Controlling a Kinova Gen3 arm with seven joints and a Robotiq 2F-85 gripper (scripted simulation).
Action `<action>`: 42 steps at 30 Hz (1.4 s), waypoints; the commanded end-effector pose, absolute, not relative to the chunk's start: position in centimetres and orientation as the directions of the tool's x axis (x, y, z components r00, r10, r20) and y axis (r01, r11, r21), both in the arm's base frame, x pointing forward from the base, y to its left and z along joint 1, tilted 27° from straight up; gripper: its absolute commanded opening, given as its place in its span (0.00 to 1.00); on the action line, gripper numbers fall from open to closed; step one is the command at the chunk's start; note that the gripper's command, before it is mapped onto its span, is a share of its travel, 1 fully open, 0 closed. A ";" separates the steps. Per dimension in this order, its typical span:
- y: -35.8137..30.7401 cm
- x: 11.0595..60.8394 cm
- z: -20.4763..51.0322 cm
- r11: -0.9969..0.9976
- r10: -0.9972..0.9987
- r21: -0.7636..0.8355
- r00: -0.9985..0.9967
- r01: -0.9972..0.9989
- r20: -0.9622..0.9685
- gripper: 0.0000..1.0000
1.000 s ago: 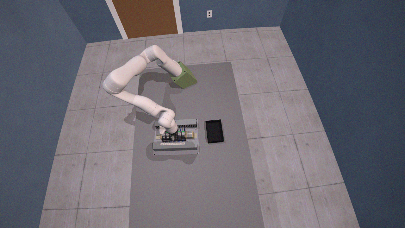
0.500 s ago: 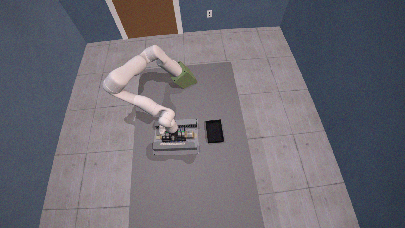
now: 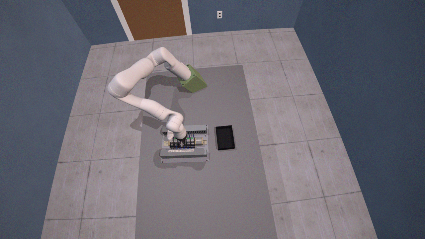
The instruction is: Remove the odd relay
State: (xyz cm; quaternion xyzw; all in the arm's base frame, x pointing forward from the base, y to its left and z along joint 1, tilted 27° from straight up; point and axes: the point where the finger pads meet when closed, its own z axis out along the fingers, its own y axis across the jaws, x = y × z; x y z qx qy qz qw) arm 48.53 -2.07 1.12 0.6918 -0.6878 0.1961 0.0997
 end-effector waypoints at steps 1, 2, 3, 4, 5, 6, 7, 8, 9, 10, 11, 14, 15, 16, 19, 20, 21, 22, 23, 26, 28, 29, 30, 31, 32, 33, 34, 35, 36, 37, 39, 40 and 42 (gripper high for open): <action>-1.9 48.6 1.4 -0.038 -0.913 -0.148 -0.026 -0.988 0.407 0.00; -1.9 48.6 1.4 -0.039 -0.913 -0.151 -0.026 -0.988 0.407 0.00; -1.9 48.6 1.4 -0.040 -0.913 -0.153 -0.026 -0.987 0.407 0.00; -1.9 48.6 1.4 -0.040 -0.913 -0.153 -0.026 -0.987 0.407 0.00; -1.9 48.6 1.4 -0.040 -0.913 -0.153 -0.026 -0.987 0.407 0.00; -1.9 48.6 1.4 -0.040 -0.913 -0.154 -0.026 -0.987 0.407 0.00; -1.9 48.5 1.4 -0.041 -0.913 -0.155 -0.026 -0.987 0.407 0.00; -1.9 48.5 1.4 -0.041 -0.913 -0.155 -0.026 -0.987 0.407 0.00; -1.9 48.5 1.4 -0.041 -0.913 -0.155 -0.026 -0.987 0.407 0.00; -1.9 48.5 1.4 -0.041 -0.913 -0.155 -0.026 -0.987 0.407 0.00; -1.9 48.5 1.4 -0.041 -0.913 -0.156 -0.026 -0.987 0.407 0.00; -1.9 48.5 1.3 -0.043 -0.913 -0.160 -0.026 -0.986 0.407 0.00; -1.9 48.5 1.3 -0.044 -0.913 -0.163 -0.026 -0.986 0.407 0.00; -1.9 48.5 1.3 -0.046 -0.913 -0.165 -0.026 -0.985 0.407 0.00; -1.9 48.5 1.3 -0.049 -0.913 -0.173 -0.026 -0.984 0.407 0.00; -1.9 48.5 1.3 -0.050 -0.913 -0.175 -0.026 -0.983 0.407 0.00; -1.9 48.5 1.3 -0.050 -0.913 -0.175 -0.026 -0.983 0.407 0.00; -1.9 48.5 1.3 -0.050 -0.913 -0.175 -0.026 -0.983 0.407 0.00; -1.9 48.5 1.3 -0.051 -0.913 -0.177 -0.026 -0.983 0.407 0.00; -1.9 48.5 1.3 -0.051 -0.913 -0.178 -0.026 -0.983 0.407 0.00; -1.9 48.5 1.3 -0.052 -0.913 -0.178 -0.026 -0.983 0.407 0.00; -1.9 48.5 1.3 -0.052 -0.913 -0.179 -0.026 -0.982 0.407 0.00; -1.9 48.5 1.3 -0.053 -0.913 -0.181 -0.026 -0.982 0.407 0.00; -1.9 48.5 1.3 -0.054 -0.913 -0.183 -0.026 -0.982 0.407 0.00; -1.9 48.5 1.3 -0.055 -0.913 -0.186 -0.026 -0.981 0.407 0.00; -1.9 48.5 1.3 -0.056 -0.913 -0.189 -0.026 -0.980 0.407 0.00; -1.9 48.5 1.3 -0.057 -0.913 -0.191 -0.026 -0.980 0.407 0.00; -1.9 48.4 1.3 -0.059 -0.913 -0.194 -0.026 -0.979 0.407 0.00; -1.9 48.4 1.3 -0.060 -0.913 -0.197 -0.026 -0.979 0.407 0.00; -1.9 48.4 1.3 -0.061 -0.913 -0.199 -0.026 -0.978 0.407 0.00; -1.9 48.4 1.3 -0.061 -0.913 -0.199 -0.026 -0.978 0.407 0.00; -1.9 48.4 1.3 -0.061 -0.913 -0.200 -0.026 -0.978 0.407 0.00; -1.9 48.4 1.3 -0.062 -0.913 -0.201 -0.026 -0.978 0.407 0.00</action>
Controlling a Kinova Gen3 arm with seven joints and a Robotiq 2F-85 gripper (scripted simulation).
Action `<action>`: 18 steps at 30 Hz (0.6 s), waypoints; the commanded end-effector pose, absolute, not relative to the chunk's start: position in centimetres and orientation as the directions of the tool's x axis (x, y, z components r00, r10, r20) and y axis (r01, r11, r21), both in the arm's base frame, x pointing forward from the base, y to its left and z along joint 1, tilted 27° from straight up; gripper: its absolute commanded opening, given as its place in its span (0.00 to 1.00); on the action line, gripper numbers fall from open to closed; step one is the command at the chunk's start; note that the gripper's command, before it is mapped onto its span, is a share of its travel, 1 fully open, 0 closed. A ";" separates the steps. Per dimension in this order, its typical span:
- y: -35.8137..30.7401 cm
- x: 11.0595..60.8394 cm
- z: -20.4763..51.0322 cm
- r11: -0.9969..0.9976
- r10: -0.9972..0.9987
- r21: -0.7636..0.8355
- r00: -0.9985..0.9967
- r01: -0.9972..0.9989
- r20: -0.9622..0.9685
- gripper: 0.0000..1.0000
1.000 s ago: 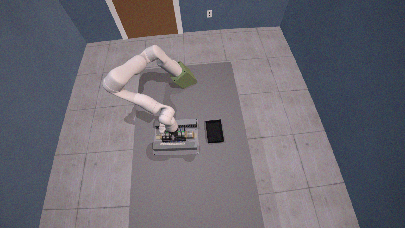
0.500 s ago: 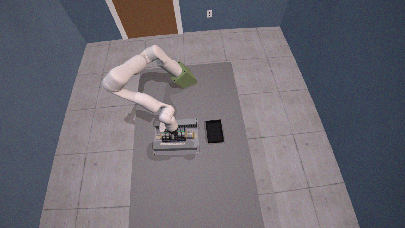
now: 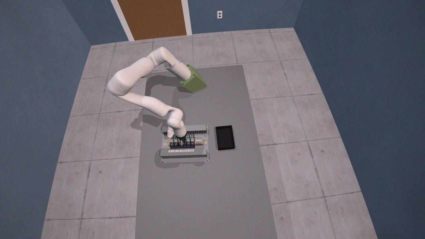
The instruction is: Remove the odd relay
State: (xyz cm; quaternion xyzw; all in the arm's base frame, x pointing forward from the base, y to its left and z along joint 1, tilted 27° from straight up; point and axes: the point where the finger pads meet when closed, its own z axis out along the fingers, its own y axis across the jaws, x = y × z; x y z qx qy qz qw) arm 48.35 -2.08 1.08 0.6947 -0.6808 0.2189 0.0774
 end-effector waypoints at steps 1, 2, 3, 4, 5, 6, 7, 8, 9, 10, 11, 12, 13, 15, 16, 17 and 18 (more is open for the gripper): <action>-1.9 48.4 1.3 -0.062 -0.913 -0.201 -0.026 -0.978 0.407 0.00; -1.9 48.4 1.3 -0.062 -0.913 -0.201 -0.026 -0.978 0.407 0.00; -1.9 48.4 1.3 -0.062 -0.913 -0.202 -0.026 -0.977 0.407 0.00; -1.9 48.4 1.3 -0.062 -0.913 -0.203 -0.026 -0.977 0.407 0.00; -1.9 48.4 1.3 -0.063 -0.913 -0.204 -0.026 -0.977 0.407 0.00; -1.9 48.4 1.3 -0.064 -0.913 -0.206 -0.026 -0.976 0.407 0.00; -1.9 48.4 1.3 -0.065 -0.913 -0.209 -0.026 -0.976 0.407 0.00; -1.9 48.4 1.3 -0.066 -0.913 -0.212 -0.026 -0.975 0.407 0.00; -1.9 48.4 1.3 -0.068 -0.913 -0.215 -0.026 -0.974 0.407 0.00; -1.9 48.4 1.3 -0.069 -0.913 -0.217 -0.026 -0.974 0.407 0.00; -1.9 48.4 1.3 -0.070 -0.913 -0.220 -0.026 -0.973 0.407 0.00; -1.9 48.4 1.3 -0.071 -0.913 -0.222 -0.026 -0.972 0.407 0.00; -1.9 48.4 1.3 -0.071 -0.913 -0.222 -0.026 -0.972 0.407 0.00; -1.9 48.4 1.3 -0.072 -0.913 -0.223 -0.026 -0.972 0.407 0.00; -1.9 48.3 1.3 -0.072 -0.913 -0.224 -0.026 -0.972 0.407 0.00; -1.9 48.3 1.3 -0.072 -0.913 -0.224 -0.026 -0.972 0.407 0.00; -1.9 48.3 1.3 -0.072 -0.913 -0.225 -0.026 -0.972 0.407 0.00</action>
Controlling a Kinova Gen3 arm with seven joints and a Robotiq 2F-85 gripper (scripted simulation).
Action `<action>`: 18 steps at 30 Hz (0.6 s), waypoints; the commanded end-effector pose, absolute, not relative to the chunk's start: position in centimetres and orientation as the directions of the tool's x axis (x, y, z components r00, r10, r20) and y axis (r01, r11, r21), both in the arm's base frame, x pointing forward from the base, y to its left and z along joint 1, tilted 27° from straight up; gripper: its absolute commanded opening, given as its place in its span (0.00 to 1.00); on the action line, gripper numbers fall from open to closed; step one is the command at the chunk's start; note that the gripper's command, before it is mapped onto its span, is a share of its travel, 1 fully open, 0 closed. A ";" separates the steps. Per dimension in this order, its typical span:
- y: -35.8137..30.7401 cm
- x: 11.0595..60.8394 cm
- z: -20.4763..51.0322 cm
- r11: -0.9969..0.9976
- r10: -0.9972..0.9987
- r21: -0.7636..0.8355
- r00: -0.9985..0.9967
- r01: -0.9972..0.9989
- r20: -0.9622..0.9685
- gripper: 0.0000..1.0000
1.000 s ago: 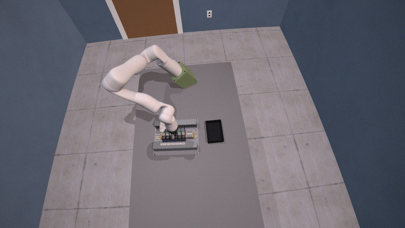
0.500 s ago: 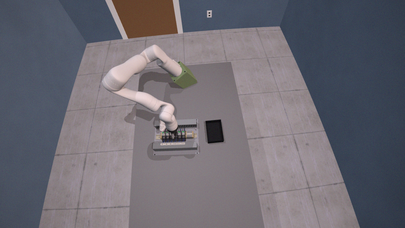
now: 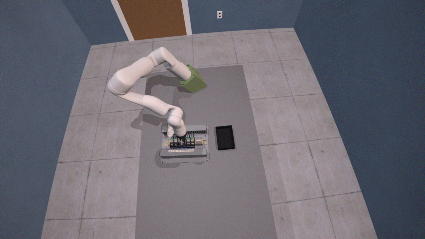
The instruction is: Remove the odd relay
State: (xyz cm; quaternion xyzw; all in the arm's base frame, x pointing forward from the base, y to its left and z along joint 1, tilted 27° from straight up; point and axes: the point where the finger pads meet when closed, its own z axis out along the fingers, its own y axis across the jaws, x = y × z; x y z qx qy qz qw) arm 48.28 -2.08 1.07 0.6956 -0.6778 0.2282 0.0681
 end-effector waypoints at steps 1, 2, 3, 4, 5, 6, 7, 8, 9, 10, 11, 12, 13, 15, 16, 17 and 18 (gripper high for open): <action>-1.9 48.3 1.3 -0.072 -0.913 -0.225 -0.026 -0.972 0.407 0.00; -1.9 48.3 1.3 -0.072 -0.913 -0.225 -0.026 -0.972 0.407 0.00; -1.9 48.3 1.3 -0.073 -0.913 -0.226 -0.026 -0.971 0.407 0.00; -1.9 48.3 1.3 -0.074 -0.913 -0.228 -0.026 -0.971 0.407 0.00; -1.9 48.3 1.3 -0.075 -0.913 -0.230 -0.026 -0.970 0.407 0.00; -1.9 48.3 1.3 -0.076 -0.913 -0.232 -0.026 -0.970 0.407 0.00; -1.9 48.3 1.3 -0.077 -0.913 -0.235 -0.026 -0.969 0.407 0.00; -1.9 48.3 1.3 -0.078 -0.913 -0.238 -0.026 -0.968 0.407 0.00; -1.9 48.3 1.3 -0.079 -0.913 -0.241 -0.026 -0.967 0.407 0.00; -1.9 48.3 1.3 -0.081 -0.913 -0.243 -0.026 -0.967 0.407 0.00; -1.9 48.3 1.3 -0.081 -0.913 -0.245 -0.026 -0.966 0.407 0.00; -1.9 48.3 1.3 -0.081 -0.913 -0.245 -0.026 -0.966 0.407 0.00; -1.9 48.3 1.3 -0.081 -0.913 -0.245 -0.026 -0.966 0.407 0.00; -1.9 48.3 1.3 -0.082 -0.913 -0.247 -0.026 -0.965 0.407 0.00; -1.9 48.3 1.3 -0.083 -0.913 -0.248 -0.026 -0.965 0.407 0.00; -1.9 48.3 1.3 -0.083 -0.913 -0.248 -0.026 -0.965 0.407 0.00; -1.9 48.3 1.3 -0.083 -0.913 -0.248 -0.026 -0.965 0.407 0.00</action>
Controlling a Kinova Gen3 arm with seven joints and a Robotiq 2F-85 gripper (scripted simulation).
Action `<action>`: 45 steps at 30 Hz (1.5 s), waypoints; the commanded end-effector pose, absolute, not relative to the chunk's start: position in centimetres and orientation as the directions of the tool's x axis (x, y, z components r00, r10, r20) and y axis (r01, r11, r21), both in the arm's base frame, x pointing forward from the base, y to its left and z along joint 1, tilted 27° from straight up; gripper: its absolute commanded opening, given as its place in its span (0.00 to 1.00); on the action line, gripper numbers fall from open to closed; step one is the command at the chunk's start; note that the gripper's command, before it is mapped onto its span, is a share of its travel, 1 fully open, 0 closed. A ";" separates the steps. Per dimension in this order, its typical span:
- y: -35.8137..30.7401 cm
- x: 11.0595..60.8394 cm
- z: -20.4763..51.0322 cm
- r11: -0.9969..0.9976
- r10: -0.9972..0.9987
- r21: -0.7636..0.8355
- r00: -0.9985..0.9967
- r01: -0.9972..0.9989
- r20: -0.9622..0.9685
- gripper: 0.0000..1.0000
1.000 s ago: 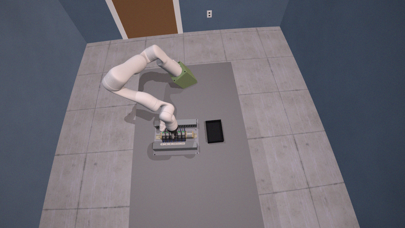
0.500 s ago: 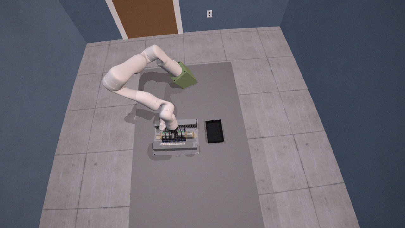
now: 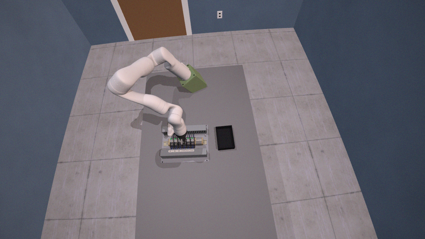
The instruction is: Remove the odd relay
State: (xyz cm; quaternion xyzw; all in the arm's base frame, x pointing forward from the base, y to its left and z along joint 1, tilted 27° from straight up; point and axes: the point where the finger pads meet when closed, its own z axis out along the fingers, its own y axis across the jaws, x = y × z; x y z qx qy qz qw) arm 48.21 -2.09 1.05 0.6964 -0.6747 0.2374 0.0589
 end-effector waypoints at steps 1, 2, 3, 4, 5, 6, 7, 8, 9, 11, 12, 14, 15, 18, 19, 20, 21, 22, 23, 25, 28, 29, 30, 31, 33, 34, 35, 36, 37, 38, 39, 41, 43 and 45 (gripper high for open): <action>-1.9 48.3 1.3 -0.083 -0.913 -0.248 -0.026 -0.965 0.407 0.00; -1.9 48.3 1.3 -0.083 -0.913 -0.249 -0.026 -0.965 0.407 0.00; -1.9 48.3 1.3 -0.084 -0.913 -0.251 -0.026 -0.964 0.407 0.00; -1.9 48.3 1.3 -0.085 -0.913 -0.253 -0.026 -0.964 0.407 0.00; -1.9 48.3 1.3 -0.086 -0.913 -0.255 -0.026 -0.963 0.407 0.00; -1.9 48.3 1.3 -0.087 -0.913 -0.258 -0.026 -0.962 0.407 0.00; -1.9 48.3 1.3 -0.089 -0.913 -0.261 -0.026 -0.961 0.407 0.00; -1.9 48.2 1.3 -0.090 -0.913 -0.264 -0.026 -0.960 0.407 0.00; -1.9 48.2 1.3 -0.091 -0.913 -0.266 -0.026 -0.960 0.407 0.00; -1.9 48.2 1.3 -0.092 -0.913 -0.268 -0.026 -0.959 0.407 0.00; -1.9 48.2 1.3 -0.092 -0.913 -0.268 -0.026 -0.959 0.407 0.00; -1.9 48.2 1.3 -0.093 -0.913 -0.270 -0.026 -0.958 0.407 0.00; -1.9 48.2 1.3 -0.093 -0.913 -0.271 -0.026 -0.958 0.407 0.00; -1.9 48.2 1.3 -0.093 -0.913 -0.271 -0.026 -0.958 0.407 0.00; -1.9 48.2 1.3 -0.094 -0.913 -0.272 -0.026 -0.958 0.407 0.00; -1.9 48.2 1.3 -0.094 -0.913 -0.274 -0.026 -0.957 0.407 0.00; -1.9 48.2 1.3 -0.095 -0.913 -0.276 -0.026 -0.956 0.407 0.00; -1.9 48.2 1.3 -0.097 -0.913 -0.279 -0.026 -0.956 0.407 0.00; -1.9 48.2 1.3 -0.098 -0.913 -0.281 -0.026 -0.955 0.407 0.00; -1.9 48.2 1.3 -0.100 -0.913 -0.287 -0.026 -0.953 0.407 0.00; -1.9 48.2 1.3 -0.102 -0.913 -0.291 -0.026 -0.951 0.407 0.00; -1.9 48.2 1.3 -0.102 -0.913 -0.291 -0.026 -0.951 0.407 0.00; -1.9 48.1 1.3 -0.103 -0.913 -0.292 -0.026 -0.951 0.407 0.00; -1.9 48.1 1.3 -0.103 -0.913 -0.293 -0.026 -0.950 0.407 0.00; -1.9 48.1 1.3 -0.103 -0.913 -0.293 -0.026 -0.950 0.407 0.00; -1.9 48.1 1.3 -0.103 -0.913 -0.293 -0.026 -0.950 0.407 0.00; -1.9 48.1 1.3 -0.103 -0.913 -0.293 -0.026 -0.950 0.407 0.00; -1.9 48.1 1.3 -0.103 -0.913 -0.293 -0.026 -0.950 0.407 0.00; -1.9 48.1 1.3 -0.103 -0.913 -0.293 -0.026 -0.950 0.407 0.00; -1.9 48.1 1.3 -0.103 -0.913 -0.293 -0.026 -0.950 0.407 0.00; -1.9 48.1 1.3 -0.103 -0.913 -0.293 -0.026 -0.950 0.407 0.00; -1.9 48.1 1.3 -0.103 -0.913 -0.293 -0.026 -0.951 0.407 0.00; -1.9 48.1 1.3 -0.103 -0.913 -0.293 -0.026 -0.951 0.407 0.00; -1.9 48.1 1.3 -0.103 -0.913 -0.293 -0.026 -0.951 0.407 0.00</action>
